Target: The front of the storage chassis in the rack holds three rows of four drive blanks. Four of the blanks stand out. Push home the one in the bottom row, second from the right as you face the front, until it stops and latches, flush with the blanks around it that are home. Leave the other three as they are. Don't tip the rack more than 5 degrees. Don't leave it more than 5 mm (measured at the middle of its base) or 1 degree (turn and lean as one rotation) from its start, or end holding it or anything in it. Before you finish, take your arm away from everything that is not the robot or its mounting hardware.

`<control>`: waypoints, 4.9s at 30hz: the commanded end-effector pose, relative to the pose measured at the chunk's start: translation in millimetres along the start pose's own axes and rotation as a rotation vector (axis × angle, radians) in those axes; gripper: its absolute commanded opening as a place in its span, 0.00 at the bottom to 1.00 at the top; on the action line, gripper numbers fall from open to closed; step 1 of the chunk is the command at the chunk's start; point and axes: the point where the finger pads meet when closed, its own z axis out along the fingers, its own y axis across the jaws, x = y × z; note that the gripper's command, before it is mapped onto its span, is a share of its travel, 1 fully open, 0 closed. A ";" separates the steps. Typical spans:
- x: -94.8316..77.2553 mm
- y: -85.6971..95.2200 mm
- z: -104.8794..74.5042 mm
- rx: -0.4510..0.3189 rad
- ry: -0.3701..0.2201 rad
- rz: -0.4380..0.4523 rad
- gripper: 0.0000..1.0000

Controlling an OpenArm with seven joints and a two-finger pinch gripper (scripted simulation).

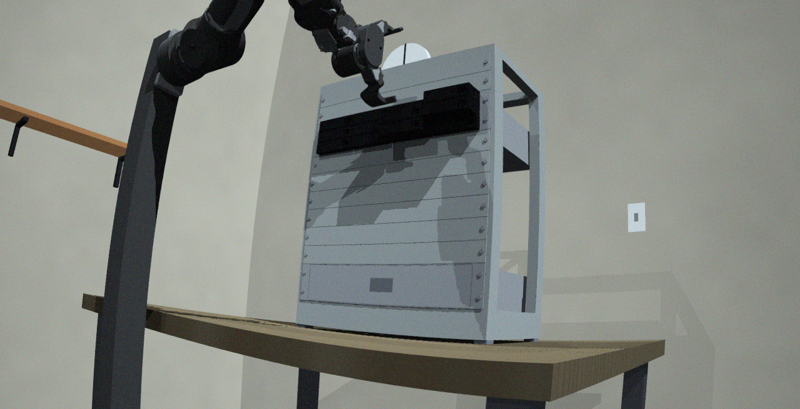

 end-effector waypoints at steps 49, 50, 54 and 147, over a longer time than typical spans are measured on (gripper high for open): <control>0.8 0.8 0.1 0.002 0.004 0.001 0.00; 0.9 0.7 0.2 0.002 0.004 0.001 0.00; 2.6 -0.9 0.8 0.001 0.005 0.000 0.00; 64.2 -88.2 113.7 0.005 0.003 0.002 0.00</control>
